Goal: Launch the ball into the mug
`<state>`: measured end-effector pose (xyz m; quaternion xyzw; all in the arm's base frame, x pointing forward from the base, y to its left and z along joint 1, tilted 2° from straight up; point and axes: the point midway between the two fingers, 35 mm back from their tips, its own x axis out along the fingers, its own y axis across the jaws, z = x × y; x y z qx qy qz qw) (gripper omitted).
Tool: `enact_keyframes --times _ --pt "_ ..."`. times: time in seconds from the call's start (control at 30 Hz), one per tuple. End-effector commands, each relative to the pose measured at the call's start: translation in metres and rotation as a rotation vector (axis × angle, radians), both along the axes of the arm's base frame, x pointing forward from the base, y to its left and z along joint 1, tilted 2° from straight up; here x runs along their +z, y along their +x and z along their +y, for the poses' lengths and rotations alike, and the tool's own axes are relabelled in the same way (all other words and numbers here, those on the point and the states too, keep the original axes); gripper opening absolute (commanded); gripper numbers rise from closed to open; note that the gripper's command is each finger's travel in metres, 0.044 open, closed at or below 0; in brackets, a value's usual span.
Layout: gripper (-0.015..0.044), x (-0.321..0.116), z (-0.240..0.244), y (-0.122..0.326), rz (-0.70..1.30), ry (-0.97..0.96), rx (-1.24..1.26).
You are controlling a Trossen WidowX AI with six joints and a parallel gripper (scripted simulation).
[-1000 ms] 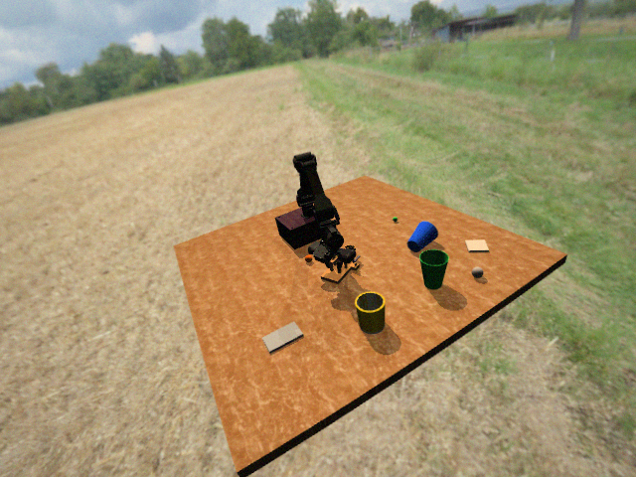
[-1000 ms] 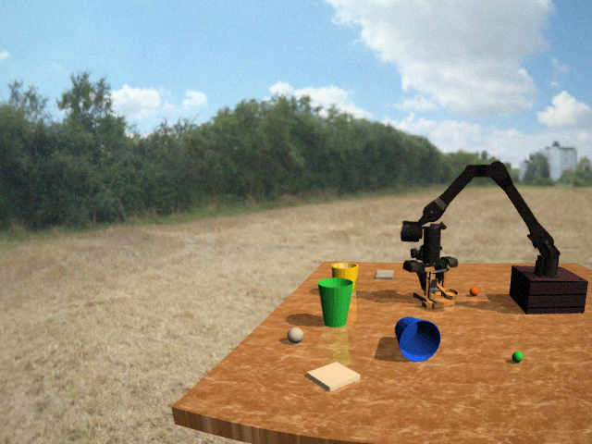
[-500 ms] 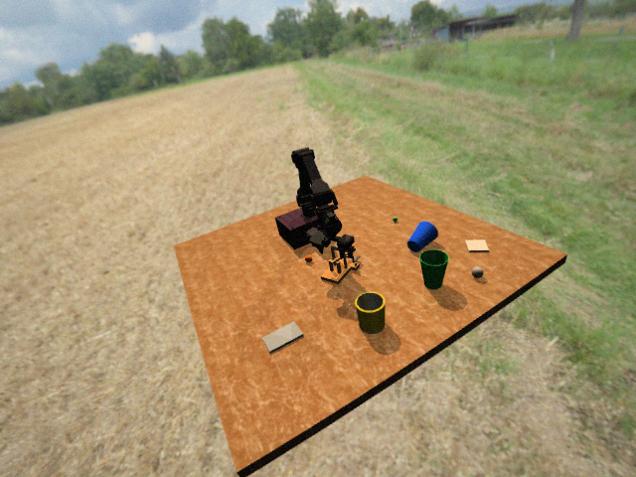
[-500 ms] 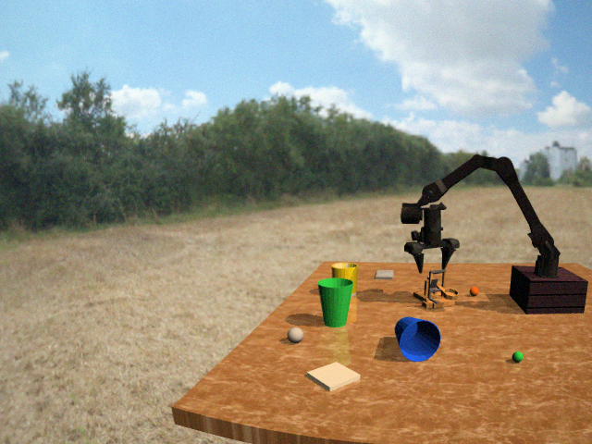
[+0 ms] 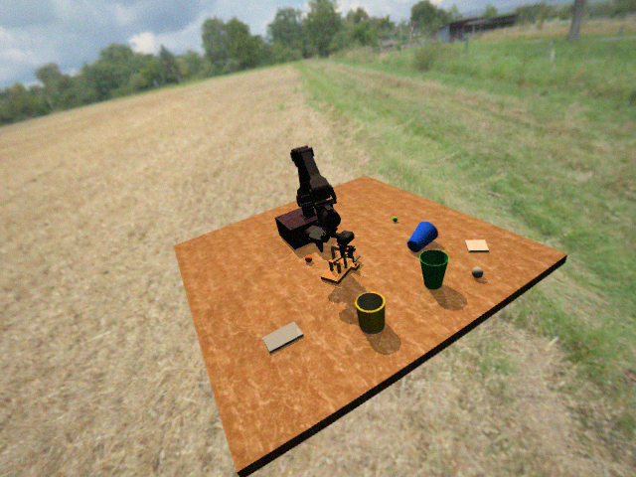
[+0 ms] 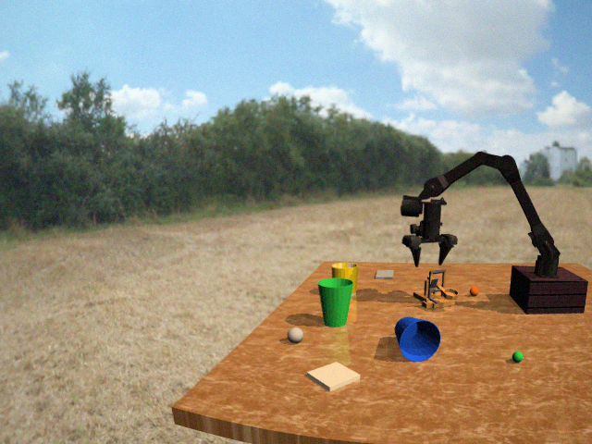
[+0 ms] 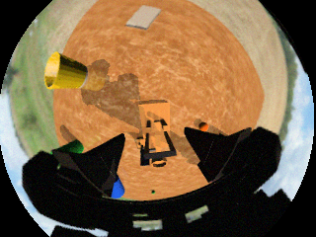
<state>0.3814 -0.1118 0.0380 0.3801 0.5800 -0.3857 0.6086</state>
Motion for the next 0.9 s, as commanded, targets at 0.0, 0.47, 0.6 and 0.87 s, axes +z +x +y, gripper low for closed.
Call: enact_keyframes --times 0.0,0.47,0.6,0.87 --pt "0.0440 -0.027 0.002 -0.007 0.036 0.014 0.005" --pt "0.0440 -0.042 0.002 -0.006 0.036 0.014 0.005" --pt "0.0440 -0.049 0.002 -0.006 0.036 0.014 0.005" --pt "0.0440 -0.062 0.001 -0.006 0.036 0.014 0.005"
